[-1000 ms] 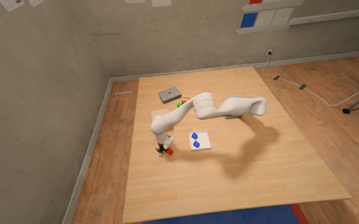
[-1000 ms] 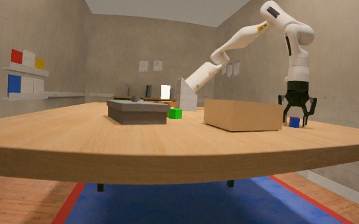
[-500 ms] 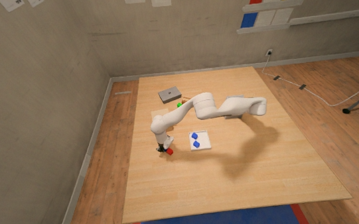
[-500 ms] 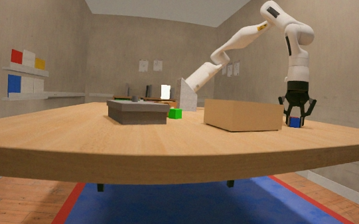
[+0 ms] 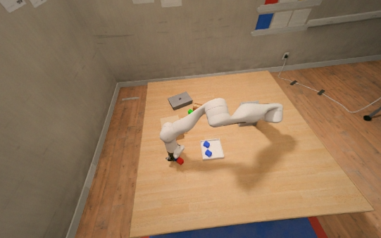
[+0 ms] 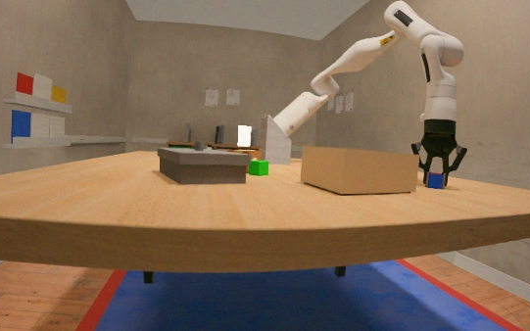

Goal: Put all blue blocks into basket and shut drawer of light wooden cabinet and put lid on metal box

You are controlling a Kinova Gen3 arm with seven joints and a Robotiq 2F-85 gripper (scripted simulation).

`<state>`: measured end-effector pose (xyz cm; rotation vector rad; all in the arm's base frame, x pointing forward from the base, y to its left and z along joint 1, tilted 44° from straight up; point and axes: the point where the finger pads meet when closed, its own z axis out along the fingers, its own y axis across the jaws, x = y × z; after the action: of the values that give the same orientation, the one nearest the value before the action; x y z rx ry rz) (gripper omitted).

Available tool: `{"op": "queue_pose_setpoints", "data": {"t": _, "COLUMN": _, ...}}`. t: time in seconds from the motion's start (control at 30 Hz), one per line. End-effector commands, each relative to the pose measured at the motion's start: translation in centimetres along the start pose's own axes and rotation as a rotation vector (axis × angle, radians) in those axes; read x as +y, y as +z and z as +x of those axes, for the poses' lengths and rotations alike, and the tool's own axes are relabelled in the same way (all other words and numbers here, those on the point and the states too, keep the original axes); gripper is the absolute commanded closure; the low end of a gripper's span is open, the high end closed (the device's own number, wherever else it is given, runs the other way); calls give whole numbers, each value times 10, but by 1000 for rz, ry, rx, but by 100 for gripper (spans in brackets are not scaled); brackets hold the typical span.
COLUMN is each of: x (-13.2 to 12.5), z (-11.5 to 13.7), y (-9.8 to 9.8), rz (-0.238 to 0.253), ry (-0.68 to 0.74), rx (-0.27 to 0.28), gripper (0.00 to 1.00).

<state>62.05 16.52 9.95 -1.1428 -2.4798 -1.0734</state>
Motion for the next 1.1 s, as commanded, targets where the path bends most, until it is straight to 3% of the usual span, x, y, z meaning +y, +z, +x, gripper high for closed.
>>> {"op": "queue_pose_setpoints", "data": {"t": 0.0, "x": 0, "z": 0, "y": -1, "rz": -1, "ry": 0, "rx": -1, "gripper": 90}}
{"op": "queue_pose_setpoints", "data": {"t": 0.7, "x": 0, "z": 0, "y": -4, "rz": -1, "ry": 0, "rx": -1, "gripper": 90}}
{"op": "queue_pose_setpoints", "data": {"t": 1.07, "x": 0, "z": 0, "y": -33, "rz": -1, "ry": 0, "rx": -1, "gripper": 90}}
